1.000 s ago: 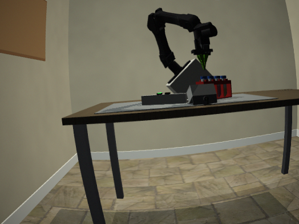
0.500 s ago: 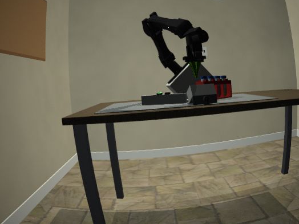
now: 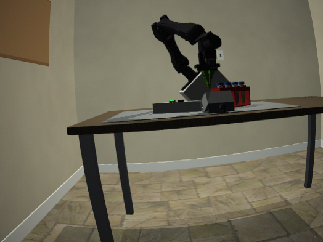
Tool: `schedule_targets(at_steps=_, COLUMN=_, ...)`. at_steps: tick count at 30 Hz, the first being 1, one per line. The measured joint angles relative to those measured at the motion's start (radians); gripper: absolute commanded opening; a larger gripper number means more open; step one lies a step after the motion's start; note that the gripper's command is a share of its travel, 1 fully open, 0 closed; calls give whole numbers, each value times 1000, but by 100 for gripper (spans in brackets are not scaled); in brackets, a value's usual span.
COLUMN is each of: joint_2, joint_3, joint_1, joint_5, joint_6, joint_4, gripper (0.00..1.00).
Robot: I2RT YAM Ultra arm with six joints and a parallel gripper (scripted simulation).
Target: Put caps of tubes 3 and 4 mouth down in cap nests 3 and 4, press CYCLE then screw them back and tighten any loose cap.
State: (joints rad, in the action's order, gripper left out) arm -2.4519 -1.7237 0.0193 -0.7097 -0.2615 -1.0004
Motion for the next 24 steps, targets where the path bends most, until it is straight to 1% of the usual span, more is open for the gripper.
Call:
schedule_targets(at_steps=4, joint_2=-2, joint_3=6, joint_1=-2, joint_5=-1, joint_6=8, joint_4=13, gripper=0)
schedule_targets(at_steps=10, joint_2=-16, joint_3=32, joint_1=-26, joint_5=-2, joint_6=30, joint_4=50, gripper=0)
schedule_targets(at_steps=24, joint_2=-14, joint_3=32, joint_1=-24, joint_5=-4, joint_6=39, joint_4=71, gripper=0)
